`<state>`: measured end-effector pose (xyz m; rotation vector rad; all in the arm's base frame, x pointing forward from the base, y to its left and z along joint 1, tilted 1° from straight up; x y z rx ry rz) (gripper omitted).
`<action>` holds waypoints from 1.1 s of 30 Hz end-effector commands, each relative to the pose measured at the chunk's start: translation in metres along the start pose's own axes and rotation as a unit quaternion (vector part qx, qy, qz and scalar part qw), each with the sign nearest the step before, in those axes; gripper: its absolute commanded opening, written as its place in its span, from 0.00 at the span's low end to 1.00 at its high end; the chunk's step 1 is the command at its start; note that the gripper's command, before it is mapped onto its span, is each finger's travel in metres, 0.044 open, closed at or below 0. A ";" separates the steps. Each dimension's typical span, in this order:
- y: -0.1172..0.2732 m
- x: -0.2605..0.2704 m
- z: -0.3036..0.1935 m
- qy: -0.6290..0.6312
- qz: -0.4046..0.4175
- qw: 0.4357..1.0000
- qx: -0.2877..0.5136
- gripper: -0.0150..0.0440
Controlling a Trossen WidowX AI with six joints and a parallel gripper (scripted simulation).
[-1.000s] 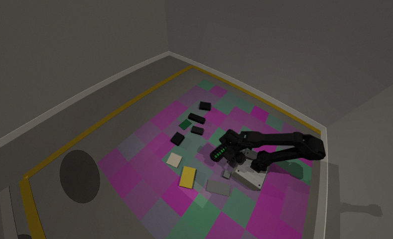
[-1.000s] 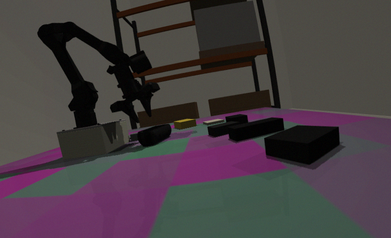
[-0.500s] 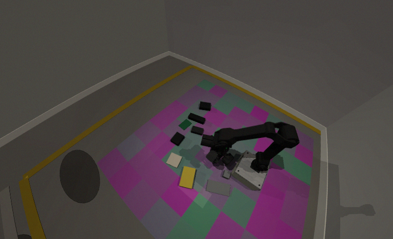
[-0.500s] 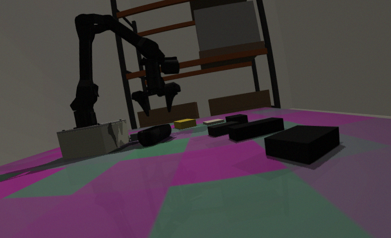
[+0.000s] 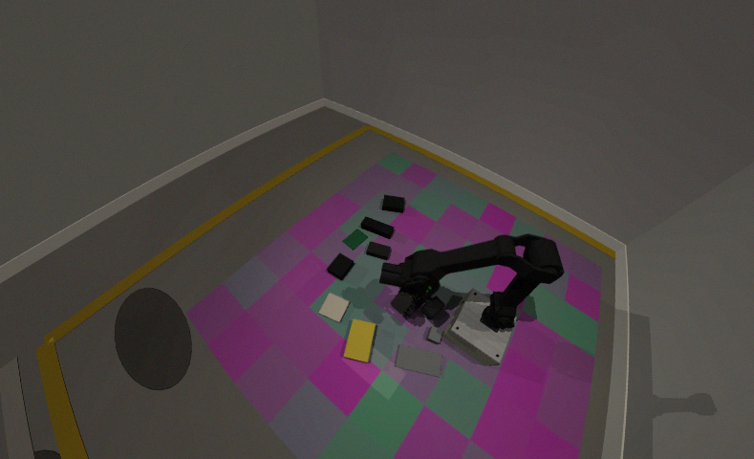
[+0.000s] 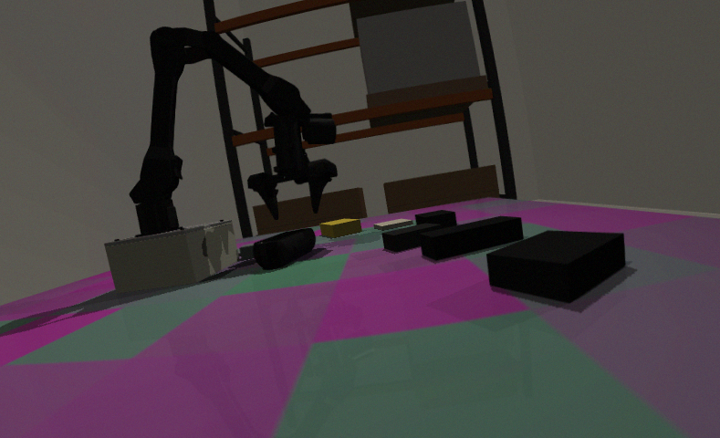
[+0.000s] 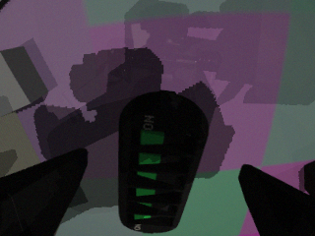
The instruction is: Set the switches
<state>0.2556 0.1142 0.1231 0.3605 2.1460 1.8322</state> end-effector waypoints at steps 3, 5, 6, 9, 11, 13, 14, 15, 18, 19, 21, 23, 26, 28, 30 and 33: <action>-0.010 0.000 0.001 -0.002 0.000 1.000 0.003 1.00; -0.013 0.000 0.002 -0.002 0.000 1.000 0.002 1.00; -0.015 0.000 0.002 -0.002 0.000 1.000 0.002 1.00; -0.019 0.000 0.003 -0.002 0.000 1.000 0.002 1.00; -0.023 0.000 0.004 -0.002 0.000 1.000 0.002 1.00; -0.026 0.000 0.004 -0.001 0.000 1.000 0.002 1.00; -0.027 0.001 0.004 -0.001 0.000 1.000 0.002 1.00; -0.029 0.001 0.004 -0.001 0.000 1.000 0.002 1.00; -0.034 0.001 0.005 -0.001 0.000 1.000 0.002 1.00; -0.035 0.001 0.005 -0.001 0.000 1.000 0.002 1.00; -0.038 0.001 0.006 -0.001 0.000 1.000 0.002 1.00; -0.041 0.001 0.006 -0.001 0.000 1.000 0.002 1.00; -0.045 0.002 0.006 -0.001 0.000 1.000 0.002 1.00; -0.045 0.002 0.006 -0.001 0.000 1.000 0.002 0.96; -0.045 0.002 0.006 -0.001 0.000 1.000 0.002 0.87; -0.045 0.002 0.006 -0.001 0.000 1.000 0.002 0.81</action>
Point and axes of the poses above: the point midway between the two fingers, 35 mm back from their tips, its own y axis back along the fingers, its own x axis across the jaws, z = x × y, the point moved 10 cm from there along y, back along the fingers, and after that the axes turned 11 degrees about -y, right-handed, at the moved point
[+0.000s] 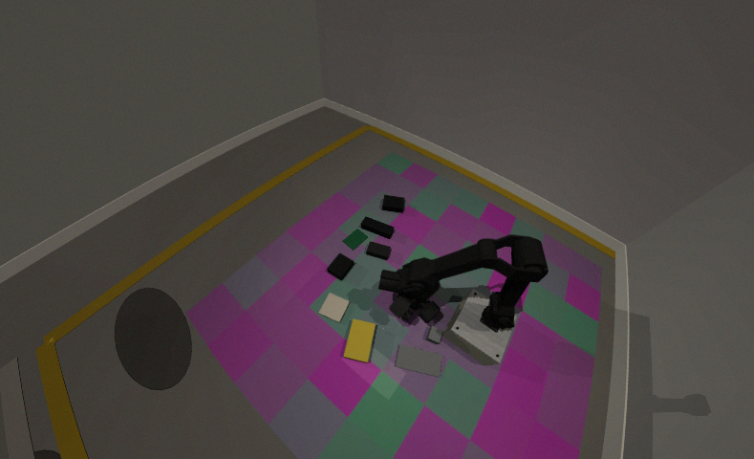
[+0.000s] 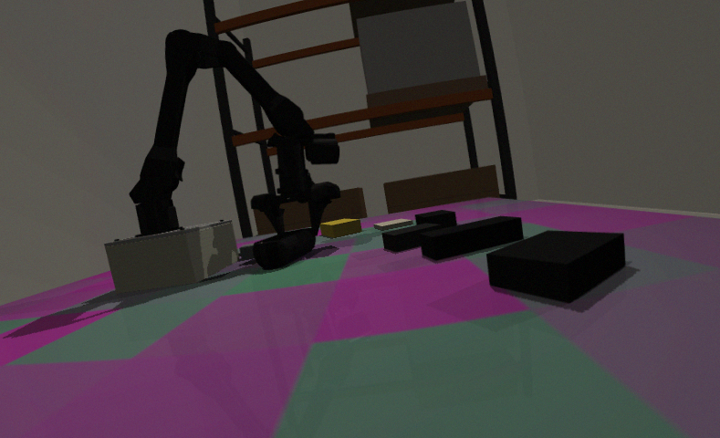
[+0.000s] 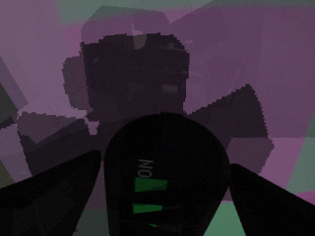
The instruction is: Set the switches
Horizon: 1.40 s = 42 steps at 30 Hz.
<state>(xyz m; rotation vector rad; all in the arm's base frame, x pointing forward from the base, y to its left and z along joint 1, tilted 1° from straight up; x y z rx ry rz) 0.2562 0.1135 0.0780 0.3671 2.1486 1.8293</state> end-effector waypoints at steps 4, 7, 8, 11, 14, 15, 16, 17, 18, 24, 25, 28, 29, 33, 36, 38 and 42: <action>-0.001 0.000 0.000 0.000 -0.002 1.000 0.000 0.81; -0.001 0.000 0.000 0.000 -0.002 1.000 0.000 0.81; -0.001 0.000 0.000 0.000 -0.002 1.000 0.000 0.81; -0.001 0.000 0.000 0.000 -0.002 1.000 0.000 0.81; 0.000 0.000 0.000 0.000 -0.002 1.000 0.000 0.81; 0.001 0.000 -0.001 0.000 -0.002 1.000 0.000 0.81; 0.001 0.000 -0.001 0.000 -0.002 1.000 0.000 0.81; 0.002 0.000 -0.001 0.000 -0.002 1.000 0.000 0.81; 0.003 -0.001 -0.002 0.000 -0.002 1.000 0.000 0.82; 0.006 -0.001 -0.005 0.000 -0.001 1.000 -0.002 0.82; 0.007 -0.001 -0.005 0.000 -0.001 1.000 -0.003 0.82; 0.009 -0.002 -0.007 0.000 -0.001 1.000 -0.005 0.82; 0.010 -0.002 -0.008 0.000 0.000 1.000 -0.006 0.82; 0.012 -0.002 -0.010 0.000 0.000 1.000 -0.010 0.82; 0.014 -0.003 -0.012 0.000 0.001 1.000 -0.013 0.82; 0.015 -0.003 -0.014 0.000 0.001 1.000 -0.015 0.82; 0.018 -0.004 -0.017 0.000 0.002 1.000 -0.019 0.82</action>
Point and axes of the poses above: the point midway between the two fingers, 35 mm back from their tips, its own y axis back along the fingers, its own x axis across the jaws, z = x × y, the point moved 10 cm from there along y, back along the fingers, and after that the axes turned 11 degrees about -y, right-handed, at the moved point
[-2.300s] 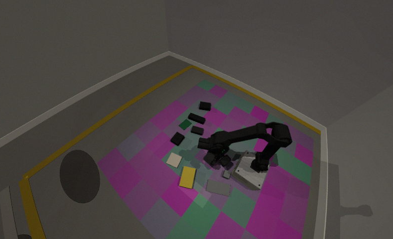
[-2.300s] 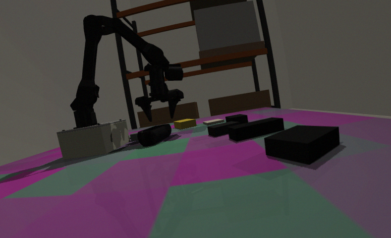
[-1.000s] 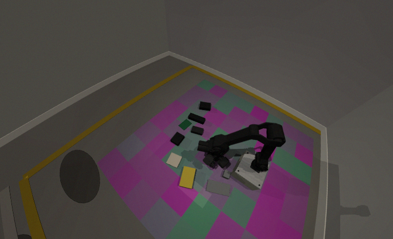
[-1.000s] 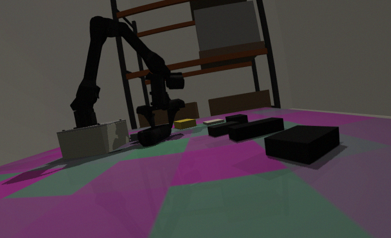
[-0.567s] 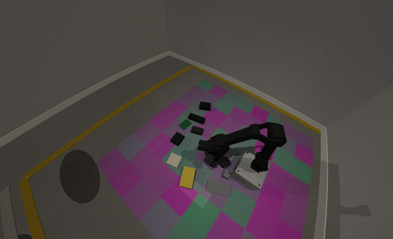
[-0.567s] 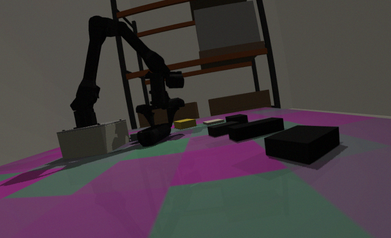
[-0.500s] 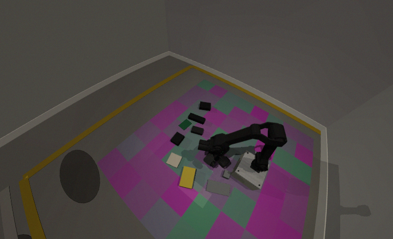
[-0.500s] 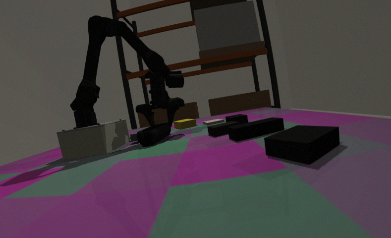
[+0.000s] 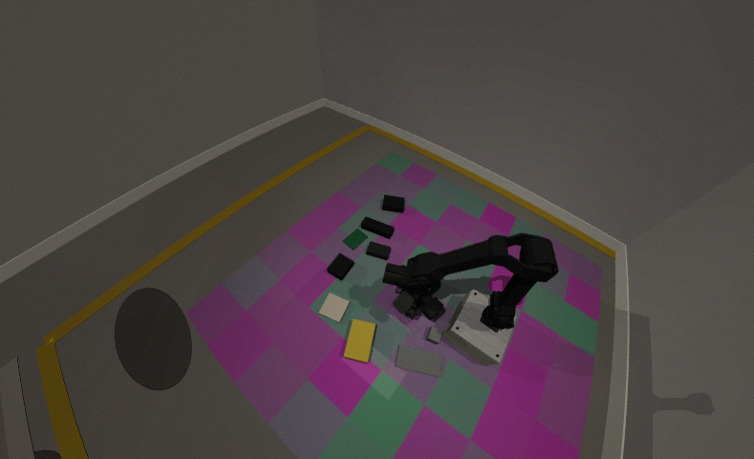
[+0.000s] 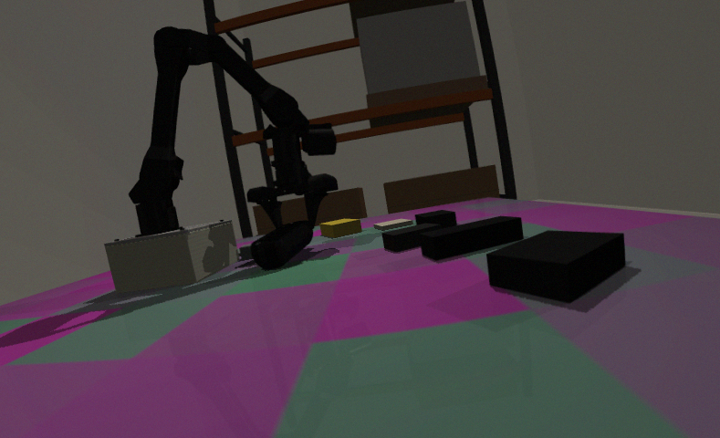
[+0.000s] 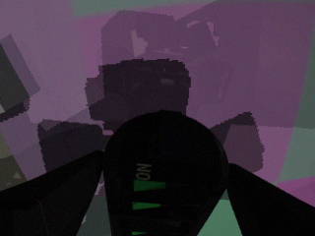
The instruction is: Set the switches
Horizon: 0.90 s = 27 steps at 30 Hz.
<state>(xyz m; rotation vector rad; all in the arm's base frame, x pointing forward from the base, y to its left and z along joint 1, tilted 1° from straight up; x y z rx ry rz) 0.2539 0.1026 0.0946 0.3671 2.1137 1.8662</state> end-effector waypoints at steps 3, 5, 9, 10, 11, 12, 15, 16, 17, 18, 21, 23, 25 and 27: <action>0.005 -0.001 -0.005 0.001 0.000 1.000 -0.005 0.82; 0.007 -0.001 -0.007 0.001 0.000 1.000 -0.007 0.82; 0.009 -0.002 -0.010 0.001 0.001 1.000 -0.011 0.82; 0.010 -0.002 -0.011 0.001 0.001 1.000 -0.012 0.82; 0.010 -0.002 -0.011 0.001 0.001 1.000 -0.013 0.82; 0.011 -0.002 -0.012 0.001 0.002 1.000 -0.014 0.82; 0.013 -0.003 -0.014 0.001 0.002 1.000 -0.017 0.82; 0.013 -0.003 -0.015 0.001 0.002 1.000 -0.018 0.82; 0.014 -0.003 -0.016 0.001 0.003 1.000 -0.019 0.82; 0.015 -0.003 -0.017 0.001 0.003 1.000 -0.020 0.82; 0.016 -0.004 -0.019 0.001 0.003 1.000 -0.023 0.82; 0.017 -0.004 -0.021 0.001 0.004 1.000 -0.025 0.82; 0.019 -0.004 -0.022 0.001 0.004 1.000 -0.027 0.82; 0.020 -0.005 -0.024 0.001 0.004 1.000 -0.029 0.82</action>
Point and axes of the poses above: the point midway between the two fingers, 35 mm back from their tips, its own y axis back along the fingers, its own x axis across the jaws, z = x × y, the point moved 10 cm from there along y, back along the fingers, and after that the axes turned 11 degrees about -y, right-handed, at the moved point
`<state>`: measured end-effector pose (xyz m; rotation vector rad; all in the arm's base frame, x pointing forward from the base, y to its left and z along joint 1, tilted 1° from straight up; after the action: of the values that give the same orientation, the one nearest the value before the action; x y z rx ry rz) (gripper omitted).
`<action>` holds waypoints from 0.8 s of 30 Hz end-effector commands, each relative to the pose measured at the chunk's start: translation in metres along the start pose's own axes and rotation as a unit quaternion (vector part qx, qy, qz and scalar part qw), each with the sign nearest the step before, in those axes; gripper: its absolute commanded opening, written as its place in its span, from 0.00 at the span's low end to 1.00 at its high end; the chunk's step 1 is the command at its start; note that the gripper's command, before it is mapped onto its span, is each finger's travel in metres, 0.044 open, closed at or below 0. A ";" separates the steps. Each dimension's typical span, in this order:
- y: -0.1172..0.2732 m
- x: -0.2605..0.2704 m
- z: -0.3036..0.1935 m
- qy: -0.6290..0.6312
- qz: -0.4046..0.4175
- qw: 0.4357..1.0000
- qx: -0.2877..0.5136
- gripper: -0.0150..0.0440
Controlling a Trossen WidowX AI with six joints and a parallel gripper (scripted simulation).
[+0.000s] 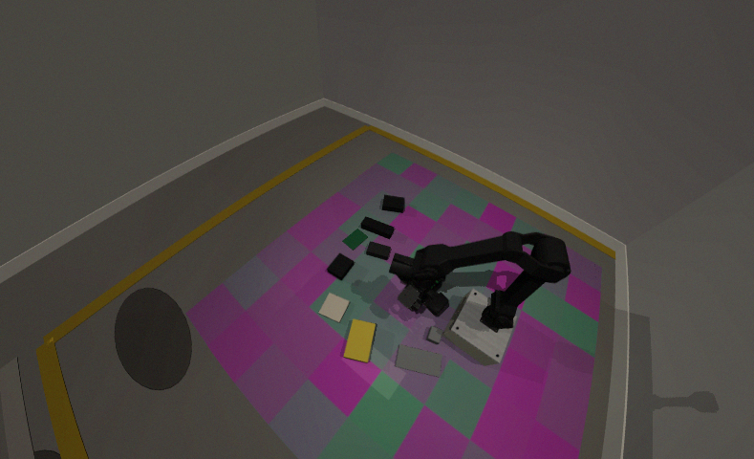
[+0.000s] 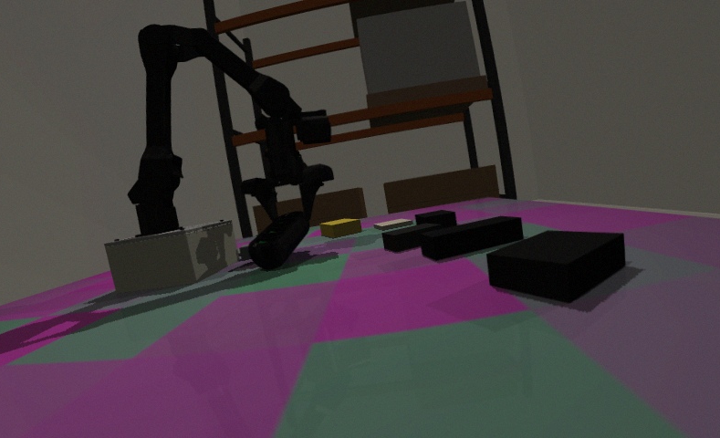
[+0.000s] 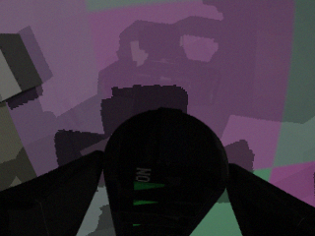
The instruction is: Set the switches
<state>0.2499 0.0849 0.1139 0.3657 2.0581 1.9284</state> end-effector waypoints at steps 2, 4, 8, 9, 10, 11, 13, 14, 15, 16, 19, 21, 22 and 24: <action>0.004 -0.001 -0.005 0.000 -0.001 1.000 -0.003 0.82; 0.005 -0.001 -0.007 0.000 0.000 1.000 -0.005 0.82; 0.008 -0.002 -0.010 0.000 0.001 1.000 -0.009 0.82; 0.008 -0.002 -0.011 0.000 0.001 1.000 -0.010 0.82; 0.009 -0.002 -0.012 0.000 0.001 1.000 -0.011 0.82; 0.009 -0.002 -0.012 0.000 0.001 1.000 -0.012 0.82; 0.010 -0.003 -0.014 0.000 0.002 1.000 -0.014 0.82; 0.011 -0.003 -0.015 0.000 0.002 1.000 -0.015 0.82; 0.012 -0.003 -0.016 0.000 0.002 1.000 -0.016 0.82; 0.012 -0.003 -0.016 0.000 0.002 1.000 -0.017 0.82; 0.014 -0.004 -0.019 0.000 0.003 1.000 -0.020 0.82; 0.015 -0.004 -0.021 0.000 0.003 1.000 -0.022 0.82; 0.015 -0.004 -0.021 0.000 0.003 1.000 -0.023 0.82; 0.016 -0.004 -0.023 0.000 0.004 1.000 -0.025 0.82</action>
<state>0.2460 0.0668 0.1291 0.3638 2.0067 1.9835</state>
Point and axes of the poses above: the point midway between the two fingers, 35 mm back from their tips, its own y axis back along the fingers, its own x axis across the jaws, z = x × y, the point moved 10 cm from there along y, back along the fingers, and after that the axes turned 11 degrees about -y, right-handed, at the moved point
